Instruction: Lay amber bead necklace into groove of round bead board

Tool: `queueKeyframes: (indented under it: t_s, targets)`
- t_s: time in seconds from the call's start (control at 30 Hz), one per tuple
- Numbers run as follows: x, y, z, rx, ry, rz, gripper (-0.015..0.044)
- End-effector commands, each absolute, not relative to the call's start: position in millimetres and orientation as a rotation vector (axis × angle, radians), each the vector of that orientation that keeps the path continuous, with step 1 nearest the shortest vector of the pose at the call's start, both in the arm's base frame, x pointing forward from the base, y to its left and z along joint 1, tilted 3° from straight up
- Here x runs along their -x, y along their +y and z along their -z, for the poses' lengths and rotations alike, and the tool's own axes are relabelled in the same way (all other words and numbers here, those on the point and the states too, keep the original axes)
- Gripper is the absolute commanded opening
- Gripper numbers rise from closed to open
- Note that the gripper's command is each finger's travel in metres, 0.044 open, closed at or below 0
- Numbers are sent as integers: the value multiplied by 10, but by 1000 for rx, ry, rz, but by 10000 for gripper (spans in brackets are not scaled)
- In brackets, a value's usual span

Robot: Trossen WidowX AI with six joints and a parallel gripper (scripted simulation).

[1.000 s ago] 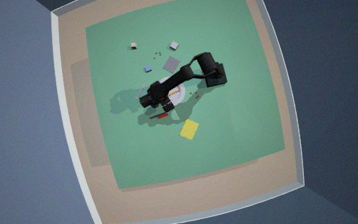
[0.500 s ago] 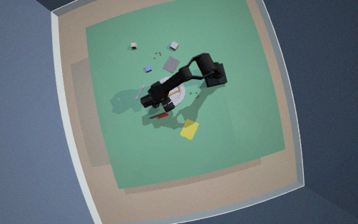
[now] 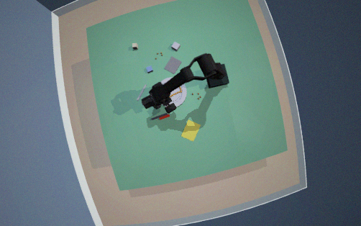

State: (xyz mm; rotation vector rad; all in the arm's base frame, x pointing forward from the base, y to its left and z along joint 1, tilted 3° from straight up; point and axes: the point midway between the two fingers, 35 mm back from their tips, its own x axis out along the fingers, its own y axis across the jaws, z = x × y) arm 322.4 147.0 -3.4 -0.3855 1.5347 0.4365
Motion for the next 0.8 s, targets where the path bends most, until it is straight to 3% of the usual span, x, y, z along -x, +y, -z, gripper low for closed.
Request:
queueKeyframes:
  t_s: [0.0, 0.77]
  targets:
    - [-3225, 1470, 33, 385, 1534, -437, 0]
    - [-3209, 1466, -27, 387, 1540, -442, 0]
